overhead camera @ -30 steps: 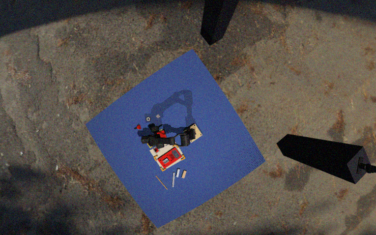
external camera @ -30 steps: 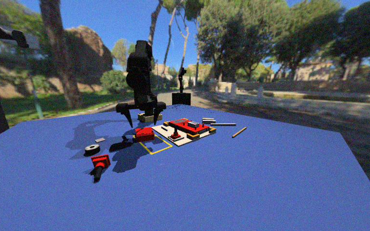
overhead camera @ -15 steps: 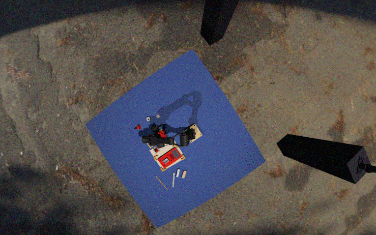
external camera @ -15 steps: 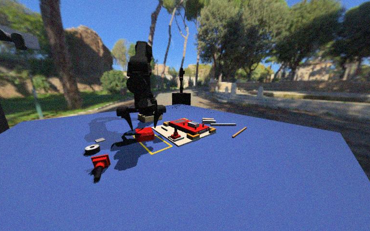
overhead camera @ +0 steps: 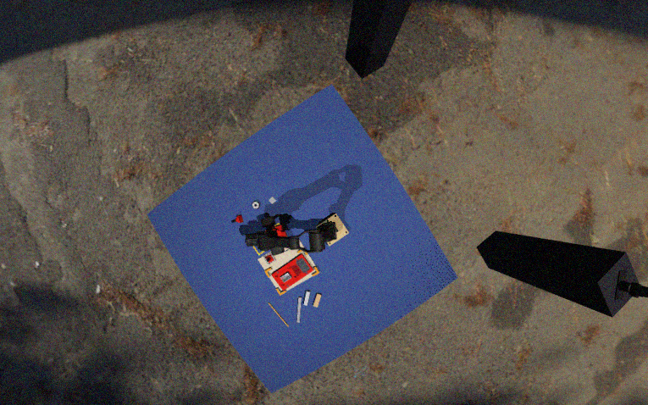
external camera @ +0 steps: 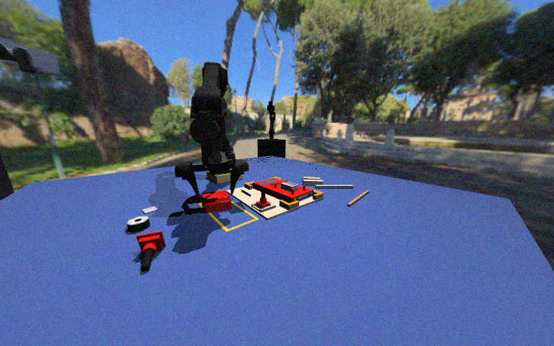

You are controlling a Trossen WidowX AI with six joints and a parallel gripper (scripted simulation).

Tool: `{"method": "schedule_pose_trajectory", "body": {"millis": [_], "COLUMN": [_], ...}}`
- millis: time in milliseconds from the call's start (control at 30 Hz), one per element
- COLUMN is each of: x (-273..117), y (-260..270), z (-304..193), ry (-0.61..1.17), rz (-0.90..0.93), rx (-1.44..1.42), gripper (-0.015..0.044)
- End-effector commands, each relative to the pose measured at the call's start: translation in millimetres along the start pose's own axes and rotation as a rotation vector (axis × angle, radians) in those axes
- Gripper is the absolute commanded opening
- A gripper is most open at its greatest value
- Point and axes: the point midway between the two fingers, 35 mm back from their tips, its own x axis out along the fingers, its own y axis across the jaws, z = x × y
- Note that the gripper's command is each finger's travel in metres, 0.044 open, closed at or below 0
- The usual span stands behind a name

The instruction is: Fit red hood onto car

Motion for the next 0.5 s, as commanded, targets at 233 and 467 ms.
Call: {"method": "schedule_pose_trajectory", "body": {"millis": [233, 467], "x": [6.8, 10.2], "y": [0.5, 0.5], "z": [-0.3, -0.3], "ry": [0.003, 0.003], "rz": [0.004, 0.004], "rx": [0.001, 0.001], "gripper": [0.0440, 0.0440]}}
